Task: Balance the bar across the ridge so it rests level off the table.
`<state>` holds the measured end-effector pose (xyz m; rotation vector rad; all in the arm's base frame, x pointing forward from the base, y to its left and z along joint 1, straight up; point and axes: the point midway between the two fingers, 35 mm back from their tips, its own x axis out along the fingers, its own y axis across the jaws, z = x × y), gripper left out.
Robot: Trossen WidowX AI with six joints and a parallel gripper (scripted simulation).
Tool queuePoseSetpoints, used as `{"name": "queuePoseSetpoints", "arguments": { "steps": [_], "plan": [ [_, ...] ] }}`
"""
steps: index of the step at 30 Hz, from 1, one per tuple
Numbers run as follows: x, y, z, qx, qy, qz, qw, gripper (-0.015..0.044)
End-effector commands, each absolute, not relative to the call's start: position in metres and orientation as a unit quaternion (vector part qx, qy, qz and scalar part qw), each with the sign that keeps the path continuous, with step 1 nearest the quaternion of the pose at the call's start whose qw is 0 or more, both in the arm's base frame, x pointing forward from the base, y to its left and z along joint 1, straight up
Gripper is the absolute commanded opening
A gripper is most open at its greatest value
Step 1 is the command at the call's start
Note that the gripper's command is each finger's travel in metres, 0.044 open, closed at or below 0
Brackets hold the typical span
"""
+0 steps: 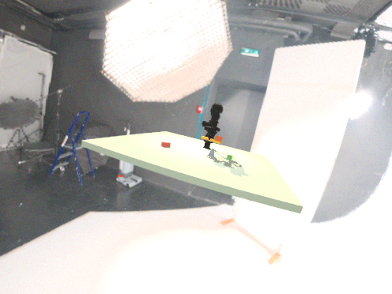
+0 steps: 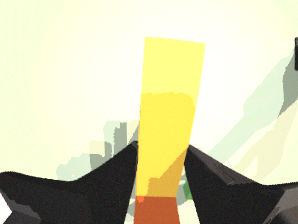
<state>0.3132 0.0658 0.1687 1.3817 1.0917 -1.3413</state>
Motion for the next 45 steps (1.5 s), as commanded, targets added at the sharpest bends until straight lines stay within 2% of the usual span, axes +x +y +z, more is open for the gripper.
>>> {"name": "queuePoseSetpoints", "arguments": {
  "steps": [1, 30, 45],
  "plan": [
    [0.316, 0.076, 0.169, 0.56, 0.439, -0.543, 0.446, 0.0],
    [0.317, 0.076, 0.126, 0.56, 0.439, -0.543, 0.446, 0.0],
    [0.317, 0.076, 0.127, 0.56, 0.439, -0.543, 0.446, 0.0]
  ]
}}
